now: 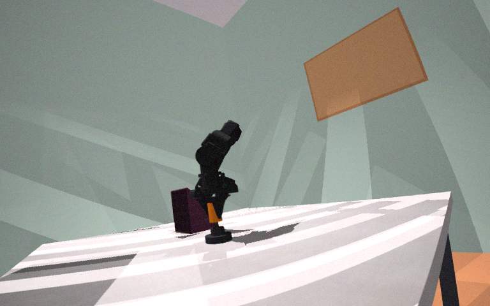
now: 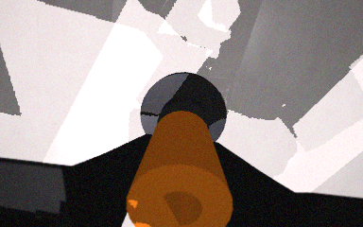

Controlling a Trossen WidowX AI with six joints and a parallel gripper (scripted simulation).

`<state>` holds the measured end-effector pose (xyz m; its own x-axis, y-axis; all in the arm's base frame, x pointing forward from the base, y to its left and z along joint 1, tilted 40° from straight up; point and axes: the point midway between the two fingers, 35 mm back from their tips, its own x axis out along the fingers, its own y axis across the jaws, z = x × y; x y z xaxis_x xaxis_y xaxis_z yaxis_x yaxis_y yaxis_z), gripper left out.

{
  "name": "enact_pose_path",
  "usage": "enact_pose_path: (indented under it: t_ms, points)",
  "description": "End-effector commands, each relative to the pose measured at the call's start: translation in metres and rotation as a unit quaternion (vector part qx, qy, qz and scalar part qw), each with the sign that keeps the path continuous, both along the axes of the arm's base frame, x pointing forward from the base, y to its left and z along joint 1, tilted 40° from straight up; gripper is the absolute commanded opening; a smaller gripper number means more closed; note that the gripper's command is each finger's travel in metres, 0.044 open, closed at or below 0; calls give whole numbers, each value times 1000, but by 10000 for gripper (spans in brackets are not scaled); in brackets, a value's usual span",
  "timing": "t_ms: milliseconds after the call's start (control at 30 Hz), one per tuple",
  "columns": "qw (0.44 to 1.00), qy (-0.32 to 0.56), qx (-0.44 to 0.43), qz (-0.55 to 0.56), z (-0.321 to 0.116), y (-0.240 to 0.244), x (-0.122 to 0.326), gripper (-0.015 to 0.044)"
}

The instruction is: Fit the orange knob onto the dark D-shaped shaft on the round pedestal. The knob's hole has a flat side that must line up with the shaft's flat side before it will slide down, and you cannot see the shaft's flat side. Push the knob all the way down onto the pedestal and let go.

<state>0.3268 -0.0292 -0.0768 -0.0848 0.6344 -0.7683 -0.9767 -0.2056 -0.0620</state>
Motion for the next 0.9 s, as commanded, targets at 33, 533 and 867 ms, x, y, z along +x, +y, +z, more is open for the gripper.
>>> enact_pose_path:
  t_ms: [33,533,867]
  points:
    - [1000,-1,0,-1,-1,-1,0,0]
    - [999,-26,3,28,4,-2,1,0]
    - [995,-68,8,79,2,-2,3,0]
